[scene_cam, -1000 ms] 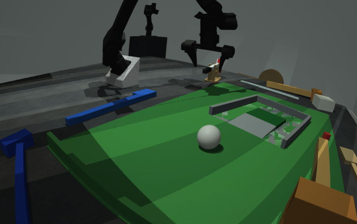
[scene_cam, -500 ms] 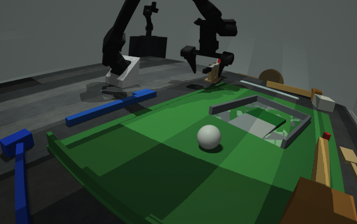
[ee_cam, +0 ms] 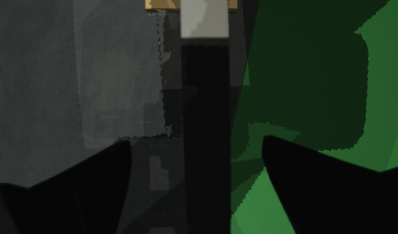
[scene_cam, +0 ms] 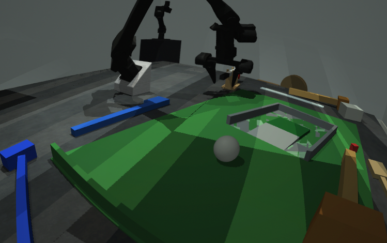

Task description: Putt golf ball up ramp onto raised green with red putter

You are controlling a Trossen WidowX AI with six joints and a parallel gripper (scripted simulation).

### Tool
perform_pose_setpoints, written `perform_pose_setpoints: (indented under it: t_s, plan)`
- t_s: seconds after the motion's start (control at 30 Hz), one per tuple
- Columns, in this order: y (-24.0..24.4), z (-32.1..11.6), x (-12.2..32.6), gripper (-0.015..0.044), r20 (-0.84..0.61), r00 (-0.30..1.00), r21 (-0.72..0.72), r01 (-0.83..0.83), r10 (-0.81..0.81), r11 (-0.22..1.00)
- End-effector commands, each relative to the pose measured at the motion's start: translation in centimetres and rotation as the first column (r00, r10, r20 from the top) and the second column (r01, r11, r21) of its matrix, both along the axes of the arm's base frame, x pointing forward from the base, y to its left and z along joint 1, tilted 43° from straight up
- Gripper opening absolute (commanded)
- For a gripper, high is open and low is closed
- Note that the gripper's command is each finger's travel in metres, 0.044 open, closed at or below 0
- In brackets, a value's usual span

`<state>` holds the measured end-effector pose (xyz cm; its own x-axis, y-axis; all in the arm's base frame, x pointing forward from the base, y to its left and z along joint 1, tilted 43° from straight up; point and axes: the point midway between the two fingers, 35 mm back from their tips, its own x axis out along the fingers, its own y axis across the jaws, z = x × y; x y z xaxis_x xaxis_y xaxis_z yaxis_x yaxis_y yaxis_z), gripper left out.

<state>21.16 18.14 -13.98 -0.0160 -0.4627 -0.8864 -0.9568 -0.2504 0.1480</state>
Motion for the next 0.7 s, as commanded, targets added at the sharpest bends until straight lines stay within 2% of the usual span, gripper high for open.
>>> perform_pose_setpoints:
  t_s: [0.0, 0.23, 0.33, 0.67]
  plan:
    - [0.0, 0.0, 0.0, 0.0204, 0.0, 1.0, 0.001, 0.0, 0.0, 1.0]
    - [0.0, 0.0, 0.0, 0.002, 0.0, 1.0, 0.001, 0.0, 0.0, 1.0]
    - [0.0, 0.0, 0.0, 0.0, 0.0, 1.0, 0.001, 0.0, 0.0, 1.0]
    - [2.4, 2.2, 0.1, 0.0, 0.0, 1.0, 0.003, 0.0, 0.0, 1.0]
